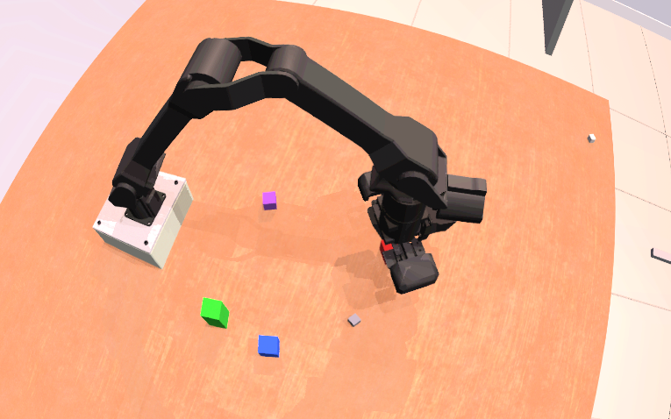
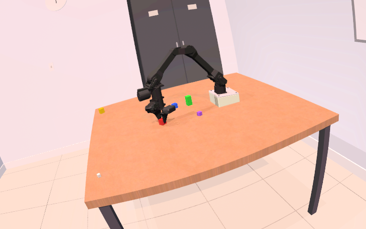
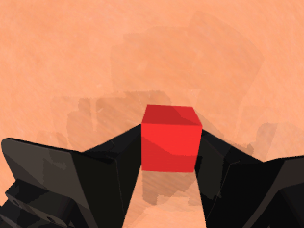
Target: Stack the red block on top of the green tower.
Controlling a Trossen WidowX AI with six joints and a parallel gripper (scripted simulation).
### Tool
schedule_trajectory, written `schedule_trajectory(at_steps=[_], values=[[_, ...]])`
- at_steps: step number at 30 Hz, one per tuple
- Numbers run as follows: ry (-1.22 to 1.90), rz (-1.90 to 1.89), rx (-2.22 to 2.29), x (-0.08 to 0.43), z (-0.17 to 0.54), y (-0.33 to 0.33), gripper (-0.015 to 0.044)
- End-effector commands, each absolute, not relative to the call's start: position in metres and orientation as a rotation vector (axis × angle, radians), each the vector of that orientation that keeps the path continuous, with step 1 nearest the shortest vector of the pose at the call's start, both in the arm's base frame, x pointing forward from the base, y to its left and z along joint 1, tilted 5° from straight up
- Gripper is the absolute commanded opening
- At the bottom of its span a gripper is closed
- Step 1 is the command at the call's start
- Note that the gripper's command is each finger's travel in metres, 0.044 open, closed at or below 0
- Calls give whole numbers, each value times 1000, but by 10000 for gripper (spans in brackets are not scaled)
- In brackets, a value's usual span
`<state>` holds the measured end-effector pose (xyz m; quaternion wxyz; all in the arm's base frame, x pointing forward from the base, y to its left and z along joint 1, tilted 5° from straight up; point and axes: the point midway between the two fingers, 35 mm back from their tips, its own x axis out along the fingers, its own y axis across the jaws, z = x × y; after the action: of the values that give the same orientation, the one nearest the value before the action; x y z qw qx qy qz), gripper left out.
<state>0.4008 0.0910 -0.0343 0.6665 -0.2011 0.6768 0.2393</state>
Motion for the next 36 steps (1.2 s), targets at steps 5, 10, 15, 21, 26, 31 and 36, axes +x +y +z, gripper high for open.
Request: schedule_trajectory(at_steps=[5, 10, 15, 21, 26, 31, 36], values=[[1529, 540, -448, 401, -21, 91, 0], [1529, 540, -448, 402, 4, 89, 0], [1529, 540, -448, 403, 27, 88, 0], [1529, 540, -448, 404, 54, 87, 0], [1529, 540, -448, 405, 76, 85, 0], [1529, 540, -448, 405, 83, 85, 0], [1529, 540, -448, 406, 83, 85, 0]])
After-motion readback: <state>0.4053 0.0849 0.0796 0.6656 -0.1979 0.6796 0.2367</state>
